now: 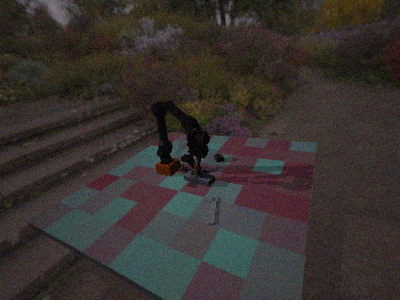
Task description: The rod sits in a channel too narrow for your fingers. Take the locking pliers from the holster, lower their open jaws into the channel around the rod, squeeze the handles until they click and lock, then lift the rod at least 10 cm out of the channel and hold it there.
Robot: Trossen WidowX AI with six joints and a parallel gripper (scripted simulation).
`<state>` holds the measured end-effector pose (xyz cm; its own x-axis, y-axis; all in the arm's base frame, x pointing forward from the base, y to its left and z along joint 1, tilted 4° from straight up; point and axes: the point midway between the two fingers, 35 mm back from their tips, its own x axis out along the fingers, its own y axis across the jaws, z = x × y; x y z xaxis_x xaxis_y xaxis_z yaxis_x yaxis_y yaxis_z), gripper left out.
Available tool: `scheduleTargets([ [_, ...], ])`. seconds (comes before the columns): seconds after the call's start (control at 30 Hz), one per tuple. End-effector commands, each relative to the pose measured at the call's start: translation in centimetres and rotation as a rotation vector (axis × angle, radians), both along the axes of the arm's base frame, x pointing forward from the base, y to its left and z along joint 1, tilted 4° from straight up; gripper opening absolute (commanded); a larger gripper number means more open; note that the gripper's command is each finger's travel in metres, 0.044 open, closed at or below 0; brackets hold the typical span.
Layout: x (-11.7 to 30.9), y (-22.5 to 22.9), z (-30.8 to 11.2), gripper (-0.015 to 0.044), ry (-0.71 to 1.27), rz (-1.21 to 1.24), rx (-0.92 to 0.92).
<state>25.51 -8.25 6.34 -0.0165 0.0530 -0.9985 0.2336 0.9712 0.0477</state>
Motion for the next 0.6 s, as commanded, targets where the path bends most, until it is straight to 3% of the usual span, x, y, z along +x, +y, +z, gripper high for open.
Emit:
scheduleTargets([
  [0.0,0.04,0.12,-0.02,0.0306,-0.002,-0.007,0.005],
  [0.57,0.09,0.3,-0.01,0.0283,-0.002,-0.007,0.005],
])
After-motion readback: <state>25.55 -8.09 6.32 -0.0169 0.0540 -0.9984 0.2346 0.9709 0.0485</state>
